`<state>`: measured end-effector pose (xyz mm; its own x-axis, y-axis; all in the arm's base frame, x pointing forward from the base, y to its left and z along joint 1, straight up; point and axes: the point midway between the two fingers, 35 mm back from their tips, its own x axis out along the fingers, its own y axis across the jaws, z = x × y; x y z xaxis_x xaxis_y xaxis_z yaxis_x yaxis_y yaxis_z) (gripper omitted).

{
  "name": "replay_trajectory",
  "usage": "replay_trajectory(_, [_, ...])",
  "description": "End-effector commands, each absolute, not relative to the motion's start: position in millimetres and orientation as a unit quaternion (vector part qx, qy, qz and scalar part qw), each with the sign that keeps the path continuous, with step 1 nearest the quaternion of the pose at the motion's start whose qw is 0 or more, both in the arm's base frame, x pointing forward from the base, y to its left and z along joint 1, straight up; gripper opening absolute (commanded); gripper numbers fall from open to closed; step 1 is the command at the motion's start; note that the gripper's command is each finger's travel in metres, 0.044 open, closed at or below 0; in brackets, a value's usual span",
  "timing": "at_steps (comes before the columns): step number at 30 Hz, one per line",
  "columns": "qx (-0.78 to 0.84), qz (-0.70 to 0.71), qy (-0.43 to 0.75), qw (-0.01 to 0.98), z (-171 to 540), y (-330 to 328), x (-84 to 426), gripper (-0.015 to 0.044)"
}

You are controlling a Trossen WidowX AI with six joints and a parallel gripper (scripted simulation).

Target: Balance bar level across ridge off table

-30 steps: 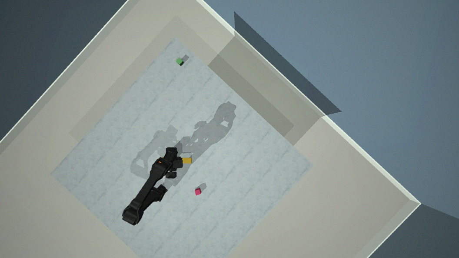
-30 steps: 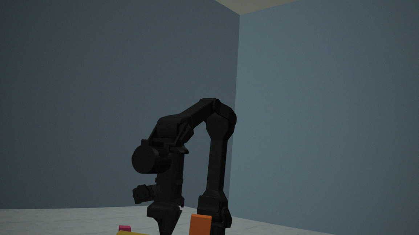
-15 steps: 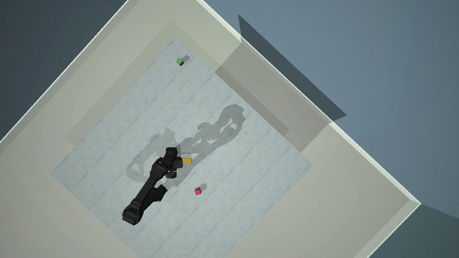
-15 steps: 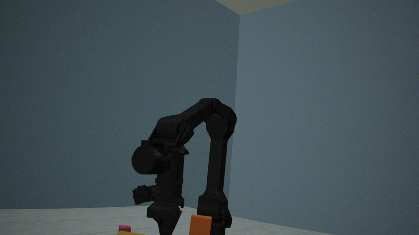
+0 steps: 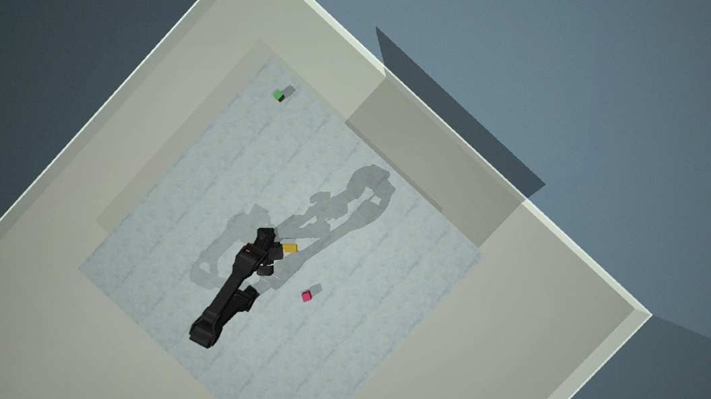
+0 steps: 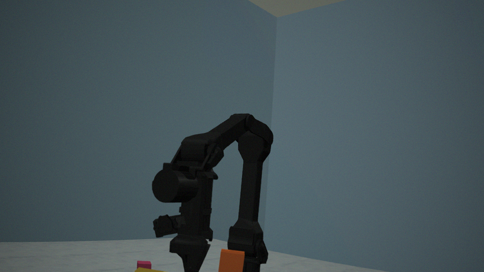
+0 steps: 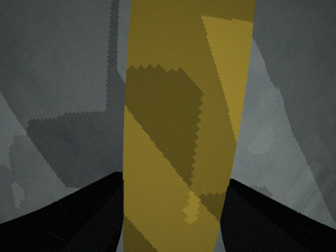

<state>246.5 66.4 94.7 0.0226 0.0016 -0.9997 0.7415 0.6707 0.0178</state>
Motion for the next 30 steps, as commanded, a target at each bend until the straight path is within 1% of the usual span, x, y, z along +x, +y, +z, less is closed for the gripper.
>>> replay_trajectory(1, [0.291, -0.28, 0.64, 0.653, 94.0, 67.2, 246.5, 0.0])
replay_trajectory(30, [0.291, -0.28, 0.64, 0.653, 91.6, 67.2, 246.2, 0.0])
